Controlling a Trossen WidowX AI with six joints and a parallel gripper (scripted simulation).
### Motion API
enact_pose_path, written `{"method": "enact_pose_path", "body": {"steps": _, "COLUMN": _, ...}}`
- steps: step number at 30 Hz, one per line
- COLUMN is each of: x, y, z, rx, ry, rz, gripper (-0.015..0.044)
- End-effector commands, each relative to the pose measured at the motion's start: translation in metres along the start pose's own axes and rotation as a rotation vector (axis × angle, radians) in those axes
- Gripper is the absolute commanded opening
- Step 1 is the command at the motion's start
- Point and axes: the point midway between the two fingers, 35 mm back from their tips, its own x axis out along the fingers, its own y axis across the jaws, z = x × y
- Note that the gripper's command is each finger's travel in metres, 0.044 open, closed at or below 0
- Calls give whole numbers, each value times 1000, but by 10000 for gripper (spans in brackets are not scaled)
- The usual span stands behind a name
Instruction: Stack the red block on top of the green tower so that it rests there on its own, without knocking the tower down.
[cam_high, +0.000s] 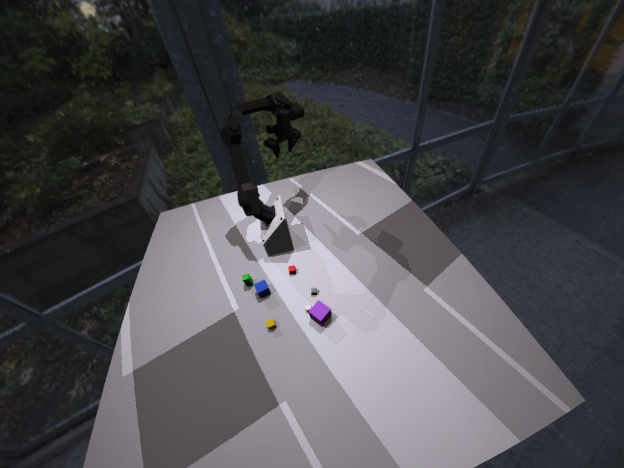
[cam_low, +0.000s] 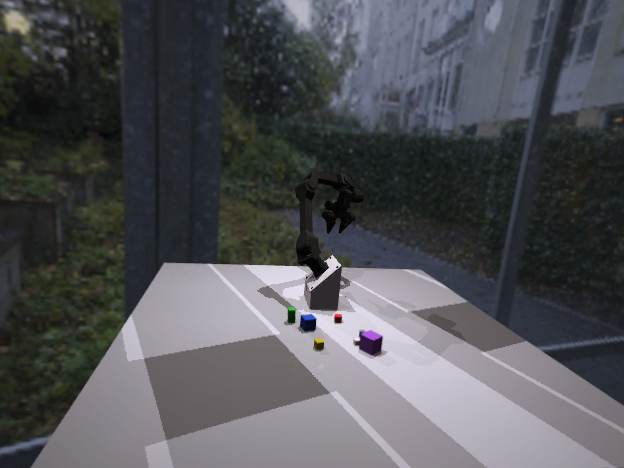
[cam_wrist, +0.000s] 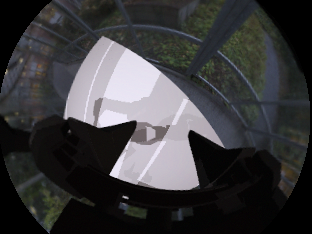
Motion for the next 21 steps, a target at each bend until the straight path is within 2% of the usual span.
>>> {"method": "enact_pose_path", "body": {"steps": 1, "x": -1, "y": 0, "z": -1, "rx": 7, "ry": 1, "rz": -3, "gripper": 426}}
{"method": "enact_pose_path", "body": {"steps": 2, "x": -4, "y": 0, "z": -6, "rx": 30, "ry": 3, "rz": -10, "gripper": 440}}
{"method": "enact_pose_path", "body": {"steps": 11, "x": -51, "y": 6, "z": -88, "rx": 440, "ry": 19, "rz": -141, "gripper": 440}}
{"method": "enact_pose_path", "body": {"steps": 21, "x": -86, "y": 36, "z": -180, "rx": 929, "ry": 3, "rz": -274, "gripper": 440}}
